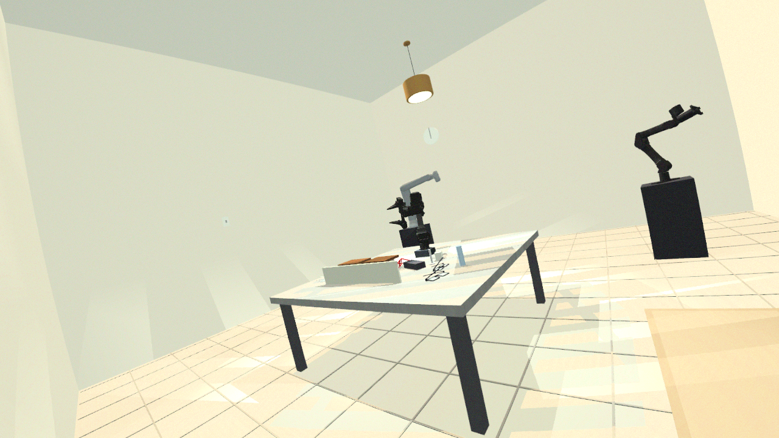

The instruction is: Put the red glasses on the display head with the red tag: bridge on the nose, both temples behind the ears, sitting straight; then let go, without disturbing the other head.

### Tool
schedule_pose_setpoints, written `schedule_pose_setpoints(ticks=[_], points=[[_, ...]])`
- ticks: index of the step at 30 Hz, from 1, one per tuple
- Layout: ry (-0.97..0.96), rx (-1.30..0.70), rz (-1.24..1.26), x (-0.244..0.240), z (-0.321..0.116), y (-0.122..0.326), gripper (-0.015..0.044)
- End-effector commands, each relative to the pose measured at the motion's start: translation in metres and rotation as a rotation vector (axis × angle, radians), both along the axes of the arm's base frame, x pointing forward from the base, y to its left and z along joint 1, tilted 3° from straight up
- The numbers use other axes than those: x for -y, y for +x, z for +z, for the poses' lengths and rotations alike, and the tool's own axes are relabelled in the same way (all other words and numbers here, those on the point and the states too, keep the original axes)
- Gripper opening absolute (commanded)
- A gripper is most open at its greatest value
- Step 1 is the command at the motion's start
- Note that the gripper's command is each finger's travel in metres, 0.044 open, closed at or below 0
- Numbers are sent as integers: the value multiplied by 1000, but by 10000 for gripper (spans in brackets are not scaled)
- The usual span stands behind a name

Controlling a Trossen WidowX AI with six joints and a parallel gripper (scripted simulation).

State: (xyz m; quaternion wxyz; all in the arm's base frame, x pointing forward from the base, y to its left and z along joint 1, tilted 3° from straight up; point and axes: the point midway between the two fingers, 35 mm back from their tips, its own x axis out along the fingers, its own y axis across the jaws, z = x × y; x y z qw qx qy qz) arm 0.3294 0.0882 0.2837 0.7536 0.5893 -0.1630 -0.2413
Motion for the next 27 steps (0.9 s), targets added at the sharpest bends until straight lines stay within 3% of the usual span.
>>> schedule_pose_setpoints(ticks=[1, 8, 10, 20, 25, 27], points=[[0, 0, 0, 0, 0, 0, 426], [0, 0, 0, 0, 0, 0, 440], [-71, -63, 42, -7, -4, 2, 388], [-1194, -804, 778, -96, -92, -13, 125], [-1562, -932, 1063, -115, -123, -36, 0], [-1682, -958, 1165, -119, -133, -46, 0]])
